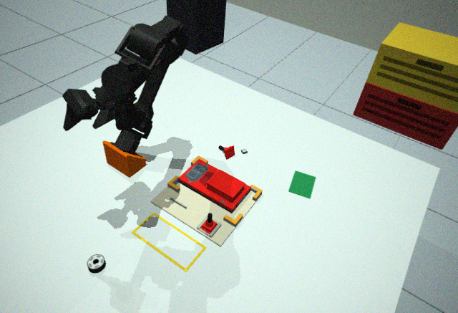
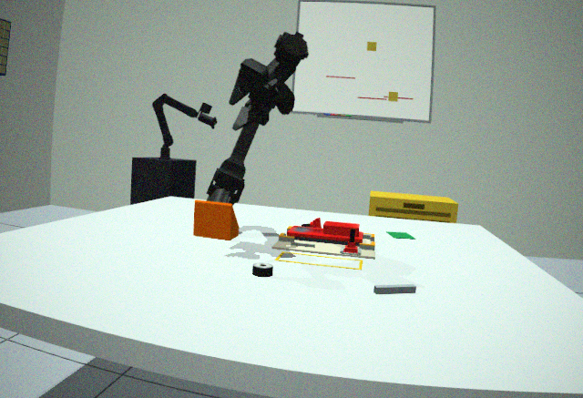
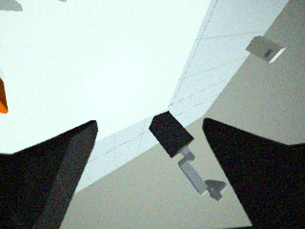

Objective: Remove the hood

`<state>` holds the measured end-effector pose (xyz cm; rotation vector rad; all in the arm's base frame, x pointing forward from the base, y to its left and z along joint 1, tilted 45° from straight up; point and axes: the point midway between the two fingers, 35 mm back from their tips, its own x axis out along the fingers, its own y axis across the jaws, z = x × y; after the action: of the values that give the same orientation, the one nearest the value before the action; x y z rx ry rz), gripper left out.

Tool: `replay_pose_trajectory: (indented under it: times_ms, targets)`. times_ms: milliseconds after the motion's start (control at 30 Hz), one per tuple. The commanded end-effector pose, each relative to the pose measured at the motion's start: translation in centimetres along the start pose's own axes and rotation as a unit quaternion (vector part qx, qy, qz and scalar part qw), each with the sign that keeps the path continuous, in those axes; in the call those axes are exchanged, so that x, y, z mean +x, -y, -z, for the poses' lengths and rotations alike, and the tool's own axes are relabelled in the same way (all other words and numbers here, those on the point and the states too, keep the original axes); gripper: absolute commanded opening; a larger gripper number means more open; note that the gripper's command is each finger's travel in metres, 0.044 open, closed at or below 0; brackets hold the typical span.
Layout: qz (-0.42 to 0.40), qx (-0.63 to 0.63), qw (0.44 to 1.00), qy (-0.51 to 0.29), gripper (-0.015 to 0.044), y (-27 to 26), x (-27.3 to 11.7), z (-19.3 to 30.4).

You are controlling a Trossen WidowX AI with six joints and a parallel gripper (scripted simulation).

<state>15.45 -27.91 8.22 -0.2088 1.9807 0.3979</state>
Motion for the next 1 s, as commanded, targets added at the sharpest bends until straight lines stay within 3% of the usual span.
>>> replay_pose_trajectory:
  times_ms: [0, 533, 833, 967]
  targets:
    - [-0.009, 0.006, 0.999, 0.051, 0.044, -1.8, -1.0, -4.3]
    - [-0.151, 0.006, 0.963, 0.225, 0.044, -15.3, -6.7, -20.5]
    - [-0.282, -0.003, 0.928, 0.245, 0.044, -25.9, -9.7, -24.8]
    - [-0.298, -0.004, 0.923, 0.243, 0.044, -27.3, -10.1, -25.1]
